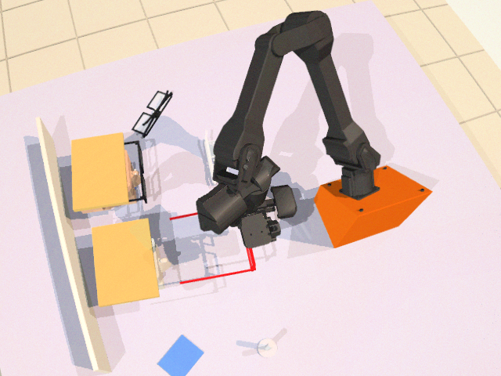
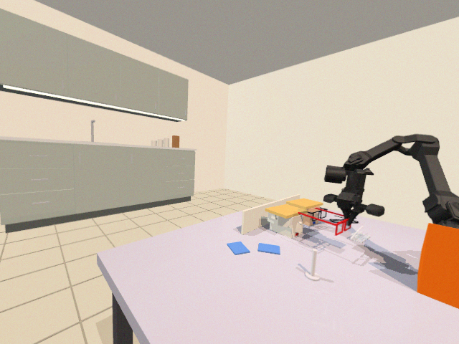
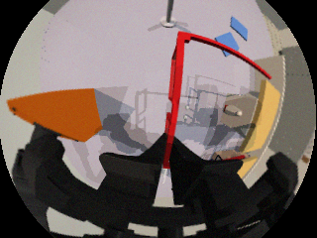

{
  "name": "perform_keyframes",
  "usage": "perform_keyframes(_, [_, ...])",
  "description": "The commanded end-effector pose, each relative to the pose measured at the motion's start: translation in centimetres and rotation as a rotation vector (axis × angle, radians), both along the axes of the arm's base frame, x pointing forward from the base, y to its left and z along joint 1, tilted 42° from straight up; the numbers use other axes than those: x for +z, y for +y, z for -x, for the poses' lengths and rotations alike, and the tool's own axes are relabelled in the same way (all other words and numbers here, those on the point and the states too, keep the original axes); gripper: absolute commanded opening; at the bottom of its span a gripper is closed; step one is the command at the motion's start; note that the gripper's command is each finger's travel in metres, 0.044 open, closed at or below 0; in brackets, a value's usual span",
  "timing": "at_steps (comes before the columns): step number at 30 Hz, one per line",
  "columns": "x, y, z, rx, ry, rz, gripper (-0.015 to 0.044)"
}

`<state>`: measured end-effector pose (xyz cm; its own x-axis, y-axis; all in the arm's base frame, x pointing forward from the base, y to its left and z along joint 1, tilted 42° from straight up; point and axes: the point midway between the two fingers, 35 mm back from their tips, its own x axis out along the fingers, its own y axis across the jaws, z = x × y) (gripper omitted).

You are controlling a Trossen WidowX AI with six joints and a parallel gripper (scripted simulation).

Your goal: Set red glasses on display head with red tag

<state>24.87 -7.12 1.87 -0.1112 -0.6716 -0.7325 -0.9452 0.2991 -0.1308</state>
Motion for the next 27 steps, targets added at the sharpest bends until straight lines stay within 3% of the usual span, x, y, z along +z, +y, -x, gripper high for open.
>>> perform_keyframes(1, [-0.4,-0.4,0.0,0.003,-0.004,0.003,0.0000])
perform_keyframes(27, [-2.8,-2.8,0.6,-0.014,0.013,-0.004,0.0000])
